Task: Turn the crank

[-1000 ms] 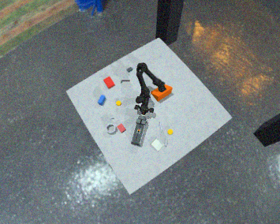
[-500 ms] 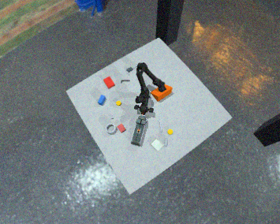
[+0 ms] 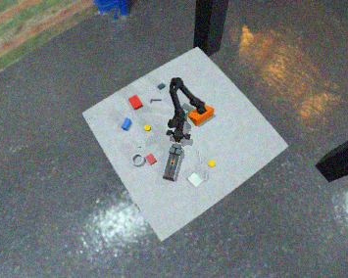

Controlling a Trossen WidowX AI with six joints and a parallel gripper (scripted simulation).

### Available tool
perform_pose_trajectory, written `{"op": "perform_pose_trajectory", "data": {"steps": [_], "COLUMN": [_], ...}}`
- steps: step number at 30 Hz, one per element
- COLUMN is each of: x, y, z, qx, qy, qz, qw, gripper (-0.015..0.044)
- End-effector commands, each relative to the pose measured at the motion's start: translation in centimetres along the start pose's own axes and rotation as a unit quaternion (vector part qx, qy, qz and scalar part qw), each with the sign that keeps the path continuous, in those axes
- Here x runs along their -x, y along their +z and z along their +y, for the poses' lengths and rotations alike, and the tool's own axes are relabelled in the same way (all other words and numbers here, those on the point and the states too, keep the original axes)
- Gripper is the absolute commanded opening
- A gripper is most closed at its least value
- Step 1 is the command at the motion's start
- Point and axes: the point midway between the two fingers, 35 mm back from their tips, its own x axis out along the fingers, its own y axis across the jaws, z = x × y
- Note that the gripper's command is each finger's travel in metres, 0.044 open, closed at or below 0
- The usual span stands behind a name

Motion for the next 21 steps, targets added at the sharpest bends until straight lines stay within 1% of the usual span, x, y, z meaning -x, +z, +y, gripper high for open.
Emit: {"op": "perform_pose_trajectory", "data": {"steps": [1, 21], "x": [0.24, 0.71], "y": [0.2, 0.59], "z": [-0.88, -1.48], "qx": [-0.003, -0.003], "qy": [-0.011, -0.011], "qz": [-0.002, -0.002], "qw": [1.0, 1.0], "gripper": [0.0, 0.0]}}
